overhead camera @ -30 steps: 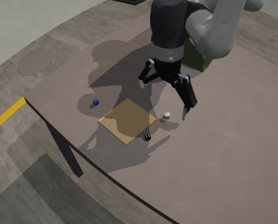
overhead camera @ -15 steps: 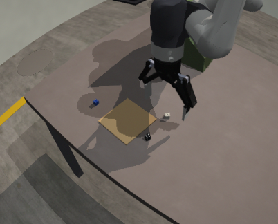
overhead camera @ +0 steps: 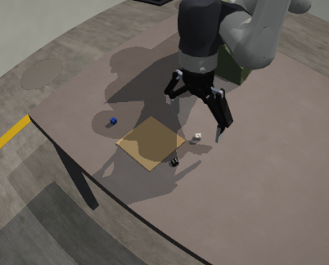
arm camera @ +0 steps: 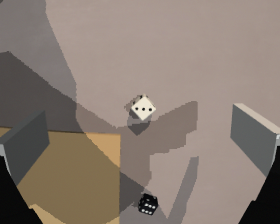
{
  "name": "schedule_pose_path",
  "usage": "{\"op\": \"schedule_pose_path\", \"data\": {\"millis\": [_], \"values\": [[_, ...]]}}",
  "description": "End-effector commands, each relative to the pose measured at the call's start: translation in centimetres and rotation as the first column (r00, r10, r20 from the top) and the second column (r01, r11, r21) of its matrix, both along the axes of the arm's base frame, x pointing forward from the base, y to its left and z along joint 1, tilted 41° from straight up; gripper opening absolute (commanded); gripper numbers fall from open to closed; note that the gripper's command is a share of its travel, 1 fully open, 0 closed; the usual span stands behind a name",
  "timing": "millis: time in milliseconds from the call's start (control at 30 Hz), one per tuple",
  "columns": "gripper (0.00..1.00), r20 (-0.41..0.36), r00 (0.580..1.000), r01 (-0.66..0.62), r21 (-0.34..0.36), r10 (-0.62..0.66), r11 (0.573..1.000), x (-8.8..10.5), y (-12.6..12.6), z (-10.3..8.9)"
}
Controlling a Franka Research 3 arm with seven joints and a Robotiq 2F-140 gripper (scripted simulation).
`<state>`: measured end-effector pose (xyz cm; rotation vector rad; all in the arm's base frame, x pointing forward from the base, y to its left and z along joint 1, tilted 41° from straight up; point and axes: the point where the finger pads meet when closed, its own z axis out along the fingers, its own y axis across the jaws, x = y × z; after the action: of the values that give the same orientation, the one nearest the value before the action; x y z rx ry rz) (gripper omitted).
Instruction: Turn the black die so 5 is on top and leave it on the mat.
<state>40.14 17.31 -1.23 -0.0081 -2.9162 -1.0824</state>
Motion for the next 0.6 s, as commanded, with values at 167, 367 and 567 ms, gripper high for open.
{"op": "schedule_pose_path", "data": {"millis": [167, 367, 567], "values": [[1.00, -0.002, 1.000, 0.004, -0.002, -0.004, 1.000, 0.4, 0.0, 0.0], [1.00, -0.002, 1.000, 0.004, -0.002, -0.004, 1.000, 2.4, 0.1, 0.0], [1.00, -0.002, 1.000, 0.004, -0.002, -0.004, 1.000, 7.2, 0.2, -0.1]]}}
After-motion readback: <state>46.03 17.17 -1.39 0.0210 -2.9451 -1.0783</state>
